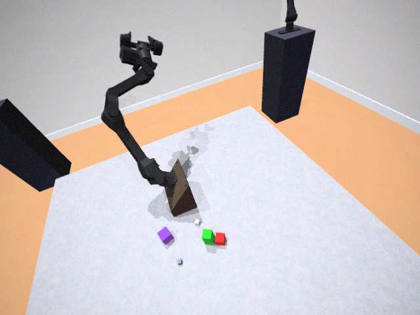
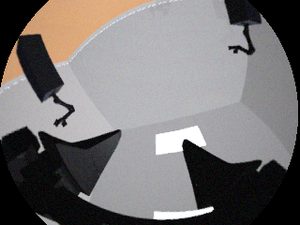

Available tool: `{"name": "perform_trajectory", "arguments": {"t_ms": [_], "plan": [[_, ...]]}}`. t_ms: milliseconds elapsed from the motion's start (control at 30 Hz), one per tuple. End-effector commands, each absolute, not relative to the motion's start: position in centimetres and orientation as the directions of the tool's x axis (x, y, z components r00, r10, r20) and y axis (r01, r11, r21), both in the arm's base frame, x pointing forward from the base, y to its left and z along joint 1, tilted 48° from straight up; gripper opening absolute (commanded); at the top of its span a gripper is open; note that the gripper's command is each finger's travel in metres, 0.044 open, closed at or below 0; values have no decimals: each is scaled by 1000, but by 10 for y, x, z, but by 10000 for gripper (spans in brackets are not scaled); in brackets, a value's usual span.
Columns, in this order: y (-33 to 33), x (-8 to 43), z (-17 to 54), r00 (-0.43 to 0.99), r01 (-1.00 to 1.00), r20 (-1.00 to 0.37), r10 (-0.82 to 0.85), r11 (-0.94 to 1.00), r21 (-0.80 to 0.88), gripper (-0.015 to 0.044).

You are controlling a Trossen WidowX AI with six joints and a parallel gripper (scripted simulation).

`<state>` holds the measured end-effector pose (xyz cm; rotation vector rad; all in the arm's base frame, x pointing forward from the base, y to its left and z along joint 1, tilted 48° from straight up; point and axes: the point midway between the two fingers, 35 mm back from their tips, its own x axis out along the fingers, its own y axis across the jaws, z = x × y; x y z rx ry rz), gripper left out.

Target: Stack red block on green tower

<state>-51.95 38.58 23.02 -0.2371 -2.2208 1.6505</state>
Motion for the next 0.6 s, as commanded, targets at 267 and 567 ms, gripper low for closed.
{"name": "perform_trajectory", "arguments": {"t_ms": [267,567], "plan": [[477,-440,177,-809,44,-25,588,18,-999,440],[542,-324,113,-617,36,-288,732,-340,-940,440]]}}
